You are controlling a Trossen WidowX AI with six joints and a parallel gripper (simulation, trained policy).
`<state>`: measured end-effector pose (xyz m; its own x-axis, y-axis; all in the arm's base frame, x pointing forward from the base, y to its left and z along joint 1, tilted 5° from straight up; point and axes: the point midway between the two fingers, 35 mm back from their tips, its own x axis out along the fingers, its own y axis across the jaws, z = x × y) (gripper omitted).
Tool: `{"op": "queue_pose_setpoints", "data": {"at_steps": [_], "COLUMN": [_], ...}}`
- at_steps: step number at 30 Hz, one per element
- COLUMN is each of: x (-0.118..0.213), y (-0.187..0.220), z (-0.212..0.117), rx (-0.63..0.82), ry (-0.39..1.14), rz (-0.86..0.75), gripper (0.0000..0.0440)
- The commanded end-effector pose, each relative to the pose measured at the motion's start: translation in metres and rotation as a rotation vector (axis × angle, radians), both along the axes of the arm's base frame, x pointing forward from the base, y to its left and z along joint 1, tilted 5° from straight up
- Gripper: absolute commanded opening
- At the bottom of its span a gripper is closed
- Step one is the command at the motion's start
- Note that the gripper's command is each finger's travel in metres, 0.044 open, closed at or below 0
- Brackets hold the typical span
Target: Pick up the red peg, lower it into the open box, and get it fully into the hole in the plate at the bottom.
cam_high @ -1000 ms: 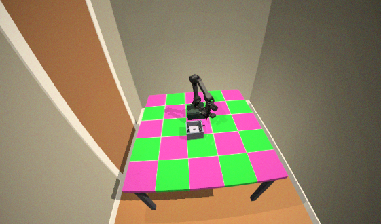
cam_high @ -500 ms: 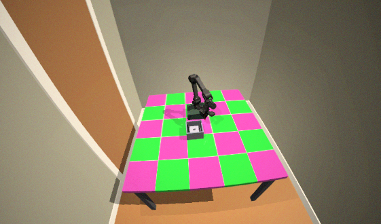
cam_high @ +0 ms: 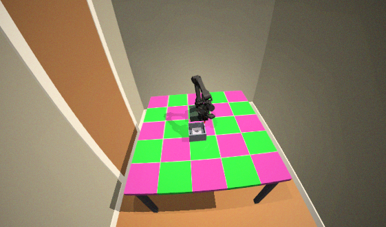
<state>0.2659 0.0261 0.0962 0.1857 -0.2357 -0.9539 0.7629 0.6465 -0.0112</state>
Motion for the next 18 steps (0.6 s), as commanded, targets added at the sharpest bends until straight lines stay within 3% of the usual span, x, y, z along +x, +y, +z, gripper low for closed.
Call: {"op": "queue_pose_setpoints", "data": {"at_steps": [1,18], "x": [0.008,0.040], "y": [-0.010,-0.064], "z": [0.004,-0.002], "rx": [0.008,0.049], "ry": [-0.004,-0.021], "rz": [-0.015,-0.129], "gripper": [0.0000,0.0001]}}
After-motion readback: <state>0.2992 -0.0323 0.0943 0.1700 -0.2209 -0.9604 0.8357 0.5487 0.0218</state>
